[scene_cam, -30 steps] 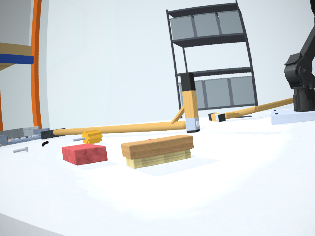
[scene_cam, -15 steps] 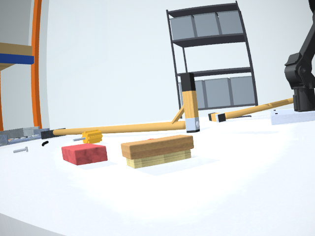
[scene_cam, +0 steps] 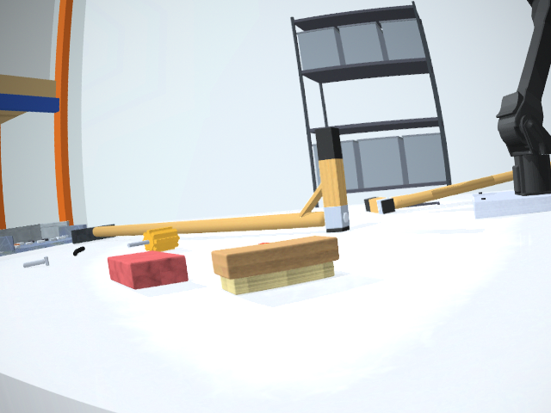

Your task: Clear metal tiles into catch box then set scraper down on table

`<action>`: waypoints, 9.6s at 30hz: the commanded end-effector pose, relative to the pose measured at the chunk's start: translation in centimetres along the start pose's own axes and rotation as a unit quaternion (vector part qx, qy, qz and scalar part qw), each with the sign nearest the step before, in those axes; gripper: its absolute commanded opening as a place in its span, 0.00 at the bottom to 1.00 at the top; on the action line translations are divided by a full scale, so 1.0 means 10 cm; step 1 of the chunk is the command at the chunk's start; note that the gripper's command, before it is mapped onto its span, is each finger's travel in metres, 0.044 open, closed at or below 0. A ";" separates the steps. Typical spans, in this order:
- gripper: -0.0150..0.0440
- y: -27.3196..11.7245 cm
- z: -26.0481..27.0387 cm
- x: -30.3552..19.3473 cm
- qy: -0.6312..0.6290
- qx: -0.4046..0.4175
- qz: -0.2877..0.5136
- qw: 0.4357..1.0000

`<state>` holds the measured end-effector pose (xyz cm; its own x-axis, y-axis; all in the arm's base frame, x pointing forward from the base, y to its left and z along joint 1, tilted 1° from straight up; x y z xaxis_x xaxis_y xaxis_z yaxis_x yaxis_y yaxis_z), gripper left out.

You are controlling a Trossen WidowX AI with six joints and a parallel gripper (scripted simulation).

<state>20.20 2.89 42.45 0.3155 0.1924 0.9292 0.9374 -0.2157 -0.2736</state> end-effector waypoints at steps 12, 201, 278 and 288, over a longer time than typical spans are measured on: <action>1.00 0.49 0.07 0.13 -0.003 0.003 0.052 0.999; 1.00 1.21 0.44 -0.93 0.035 0.048 0.326 0.944; 1.00 1.23 0.64 -1.97 0.039 0.044 0.307 0.950; 1.00 1.35 0.65 -2.08 0.039 0.044 0.307 0.950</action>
<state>27.07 2.34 18.74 0.7880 -0.0202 0.6153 0.6019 -0.1848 -0.7769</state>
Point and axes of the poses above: the point midway between the two fingers, 35 mm back from their tips, its own y axis out along the fingers, its own z axis across the jaws, x = y × z, the point moved 10 cm from there along -y, back along the fingers, and after that the axes turned 14 degrees about -y, right-handed, at the moved point
